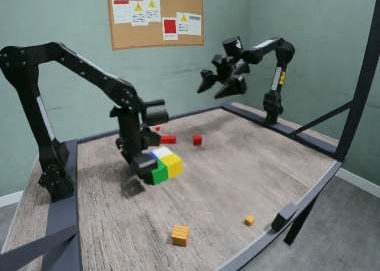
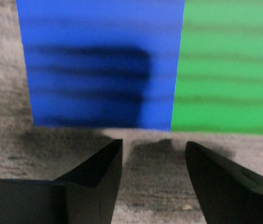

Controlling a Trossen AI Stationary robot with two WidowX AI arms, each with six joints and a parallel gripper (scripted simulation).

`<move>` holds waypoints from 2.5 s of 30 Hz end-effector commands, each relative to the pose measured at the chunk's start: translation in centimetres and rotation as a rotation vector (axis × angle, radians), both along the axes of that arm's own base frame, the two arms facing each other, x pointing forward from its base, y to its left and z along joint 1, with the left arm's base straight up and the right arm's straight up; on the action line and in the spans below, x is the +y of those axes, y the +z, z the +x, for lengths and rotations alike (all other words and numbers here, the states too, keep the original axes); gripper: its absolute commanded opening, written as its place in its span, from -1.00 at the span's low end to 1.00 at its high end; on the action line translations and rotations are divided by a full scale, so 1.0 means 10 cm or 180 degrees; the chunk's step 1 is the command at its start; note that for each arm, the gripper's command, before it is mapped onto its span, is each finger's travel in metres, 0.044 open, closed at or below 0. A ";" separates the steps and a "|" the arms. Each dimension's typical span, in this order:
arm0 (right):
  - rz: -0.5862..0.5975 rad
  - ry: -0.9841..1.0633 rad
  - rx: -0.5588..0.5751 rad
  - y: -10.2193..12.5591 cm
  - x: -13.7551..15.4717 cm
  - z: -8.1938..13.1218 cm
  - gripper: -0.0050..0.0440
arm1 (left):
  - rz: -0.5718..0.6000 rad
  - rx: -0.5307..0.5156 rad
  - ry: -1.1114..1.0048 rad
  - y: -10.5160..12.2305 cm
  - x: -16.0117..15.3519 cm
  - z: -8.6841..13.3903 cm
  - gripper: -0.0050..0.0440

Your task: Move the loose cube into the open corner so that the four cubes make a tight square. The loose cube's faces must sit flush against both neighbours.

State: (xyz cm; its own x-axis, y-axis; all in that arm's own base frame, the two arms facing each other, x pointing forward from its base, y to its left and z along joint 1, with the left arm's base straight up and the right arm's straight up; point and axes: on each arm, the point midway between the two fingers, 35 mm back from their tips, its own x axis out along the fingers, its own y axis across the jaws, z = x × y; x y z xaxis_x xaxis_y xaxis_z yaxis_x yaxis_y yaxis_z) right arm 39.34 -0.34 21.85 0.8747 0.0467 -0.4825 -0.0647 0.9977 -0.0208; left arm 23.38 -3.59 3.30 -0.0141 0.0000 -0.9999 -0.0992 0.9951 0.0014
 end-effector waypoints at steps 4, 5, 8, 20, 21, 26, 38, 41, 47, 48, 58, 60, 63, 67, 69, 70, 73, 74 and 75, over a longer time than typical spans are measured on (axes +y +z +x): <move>0.0000 0.0001 -0.0114 0.13 -0.01 -0.01 0.84 | -0.0028 -0.0108 -0.0021 0.09 -0.05 -0.09 -0.07; -0.0010 0.0017 -0.0146 0.15 -0.01 -0.02 0.84 | -0.0060 -0.0133 -0.0043 0.10 -0.09 -0.08 -0.07; -0.0021 0.0089 -0.0207 0.19 0.01 -0.03 0.84 | -0.0203 -0.0268 -0.0173 0.16 -0.28 -0.07 -0.07; -0.0039 0.0148 -0.0327 0.30 -0.03 -0.13 0.84 | -0.0389 -0.0969 -0.0268 0.69 -0.61 0.35 -0.07; -0.0039 0.0107 -0.0321 0.30 -0.05 -0.14 0.84 | -0.0368 -0.0956 -0.0061 0.69 -0.53 0.41 -0.07; -0.0043 -0.0125 -0.0284 0.30 -0.17 -0.19 0.84 | -0.0280 -0.0887 0.0851 0.69 -0.14 0.62 -0.07; -0.0056 -0.0556 -0.0233 0.29 -0.40 -0.32 0.84 | -0.0123 -0.0740 0.2616 0.66 0.68 0.84 -0.07; -0.0056 -0.0615 -0.0228 0.29 -0.43 -0.35 0.84 | -0.0104 -0.0653 0.3098 0.62 0.81 0.84 -0.07; -0.0061 -0.0626 -0.0216 0.30 -0.46 -0.41 0.84 | -0.0087 -0.0401 0.4064 0.52 0.90 0.79 -0.07; -0.0061 -0.0626 -0.0216 0.30 -0.46 -0.41 0.84 | -0.0087 -0.0401 0.4064 0.52 0.90 0.79 -0.07; -0.0067 -0.0624 -0.0218 0.31 -0.49 -0.51 0.84 | -0.0024 -0.0093 0.4985 0.41 0.88 0.74 -0.07; -0.0066 -0.0622 -0.0216 0.31 -0.49 -0.53 0.84 | -0.0006 -0.0093 0.5008 0.40 0.89 0.74 -0.07; -0.0067 -0.0617 -0.0223 0.32 -0.50 -0.56 0.84 | -0.0006 -0.0093 0.5008 0.40 0.89 0.74 -0.07; -0.0067 -0.0612 -0.0235 0.34 -0.50 -0.57 0.84 | -0.0010 -0.0099 0.4999 0.41 0.87 0.72 -0.07; -0.0067 -0.0608 -0.0234 0.34 -0.51 -0.59 0.84 | -0.0008 -0.0097 0.4996 0.40 0.87 0.72 -0.07; -0.0067 -0.0605 -0.0234 0.33 -0.51 -0.60 0.84 | -0.0003 -0.0089 0.4994 0.40 0.87 0.71 -0.07; -0.0063 -0.0591 -0.0179 0.28 -0.50 -0.63 0.84 | 0.0028 -0.0046 0.4989 0.31 0.87 0.69 -0.07; -0.0061 -0.0584 -0.0156 0.25 -0.50 -0.64 0.84 | 0.0031 -0.0042 0.4988 0.27 0.87 0.69 -0.07; -0.0059 -0.0579 -0.0136 0.23 -0.50 -0.64 0.84 | 0.0031 -0.0041 0.4988 0.24 0.87 0.69 -0.07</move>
